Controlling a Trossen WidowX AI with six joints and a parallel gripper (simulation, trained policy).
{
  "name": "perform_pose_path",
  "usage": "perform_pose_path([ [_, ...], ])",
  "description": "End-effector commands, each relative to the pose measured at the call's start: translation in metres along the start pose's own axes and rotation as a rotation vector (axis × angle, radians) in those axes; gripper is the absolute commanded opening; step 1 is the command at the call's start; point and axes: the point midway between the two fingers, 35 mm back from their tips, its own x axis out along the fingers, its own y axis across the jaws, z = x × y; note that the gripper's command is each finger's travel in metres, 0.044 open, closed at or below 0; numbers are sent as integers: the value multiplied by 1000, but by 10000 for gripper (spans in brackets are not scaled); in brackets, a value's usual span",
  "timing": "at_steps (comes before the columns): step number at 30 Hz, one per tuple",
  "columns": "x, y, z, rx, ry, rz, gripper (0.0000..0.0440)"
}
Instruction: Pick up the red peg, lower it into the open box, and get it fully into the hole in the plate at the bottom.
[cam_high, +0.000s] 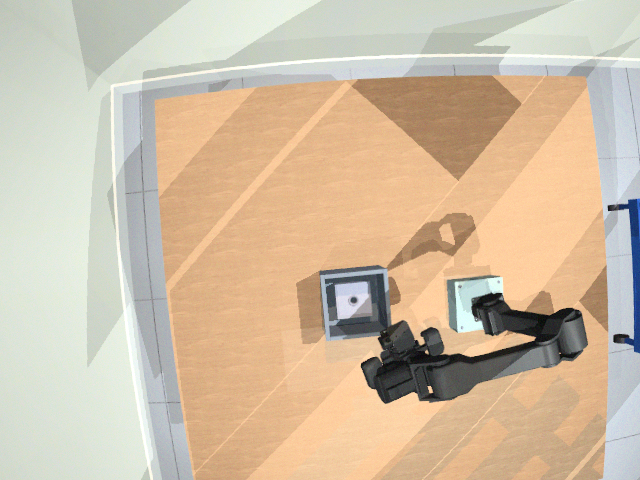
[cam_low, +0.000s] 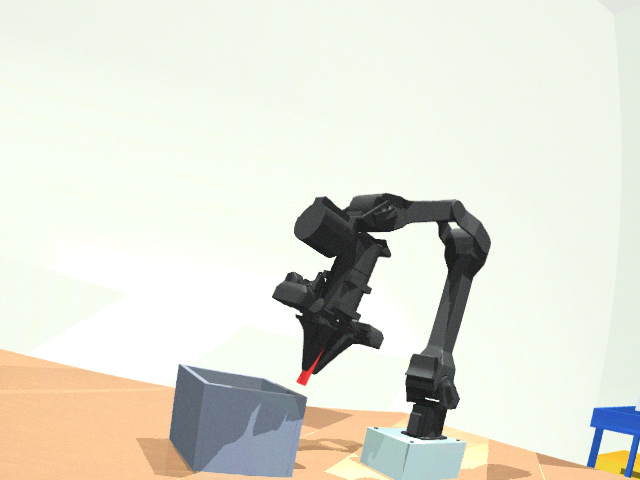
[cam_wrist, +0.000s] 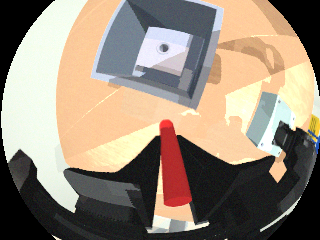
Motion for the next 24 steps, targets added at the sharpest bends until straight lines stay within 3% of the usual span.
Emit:
perform_pose_path([
  [1, 2, -1, 12, 0, -17, -22, 0],
  [24, 20, -2, 63, 3, -25, -95, 0],
])
